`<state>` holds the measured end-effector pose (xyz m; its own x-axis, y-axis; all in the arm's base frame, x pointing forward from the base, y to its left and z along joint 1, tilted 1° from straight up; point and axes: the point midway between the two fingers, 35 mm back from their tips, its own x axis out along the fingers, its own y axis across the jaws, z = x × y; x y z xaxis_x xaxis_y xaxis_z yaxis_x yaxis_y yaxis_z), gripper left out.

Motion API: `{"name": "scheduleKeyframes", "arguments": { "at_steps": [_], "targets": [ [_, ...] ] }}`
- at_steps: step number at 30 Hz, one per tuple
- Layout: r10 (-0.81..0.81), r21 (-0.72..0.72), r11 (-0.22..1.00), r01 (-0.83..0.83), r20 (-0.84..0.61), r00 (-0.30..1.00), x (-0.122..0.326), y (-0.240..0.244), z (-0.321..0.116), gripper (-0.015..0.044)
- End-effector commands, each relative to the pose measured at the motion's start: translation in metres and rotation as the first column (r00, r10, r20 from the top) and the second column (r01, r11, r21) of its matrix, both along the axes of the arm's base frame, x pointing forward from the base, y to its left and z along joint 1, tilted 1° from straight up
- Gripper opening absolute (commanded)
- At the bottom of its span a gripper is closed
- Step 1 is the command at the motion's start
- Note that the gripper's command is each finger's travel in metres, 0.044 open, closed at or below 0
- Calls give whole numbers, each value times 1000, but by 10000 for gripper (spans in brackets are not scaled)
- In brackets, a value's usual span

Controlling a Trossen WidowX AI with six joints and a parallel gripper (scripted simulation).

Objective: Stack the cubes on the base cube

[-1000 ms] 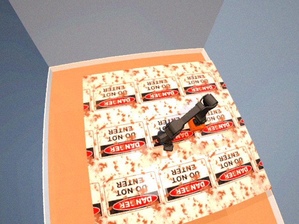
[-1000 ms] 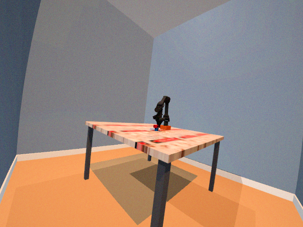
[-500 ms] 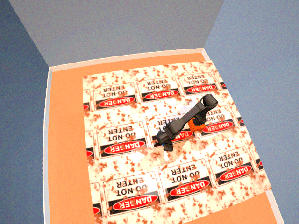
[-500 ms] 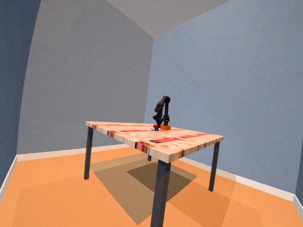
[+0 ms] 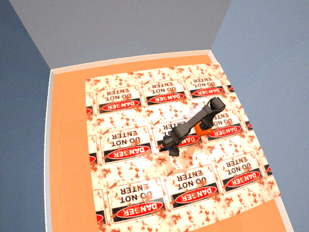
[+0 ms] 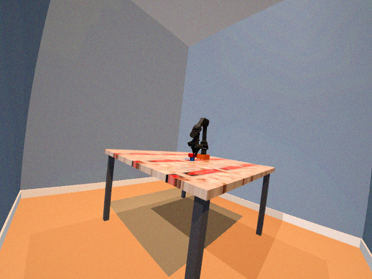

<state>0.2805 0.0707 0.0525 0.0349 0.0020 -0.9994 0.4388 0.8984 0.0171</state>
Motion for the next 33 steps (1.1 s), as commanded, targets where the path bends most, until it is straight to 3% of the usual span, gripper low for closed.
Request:
{"name": "scheduleKeyframes", "arguments": {
  "at_steps": [1, 33],
  "targets": [
    [0, 2, 1000, 0, 7, 1000, 1, 0, 8, 205],
    [0, 2, 1000, 0, 7, 1000, -1, 0, 56, 205]
  ]
}}
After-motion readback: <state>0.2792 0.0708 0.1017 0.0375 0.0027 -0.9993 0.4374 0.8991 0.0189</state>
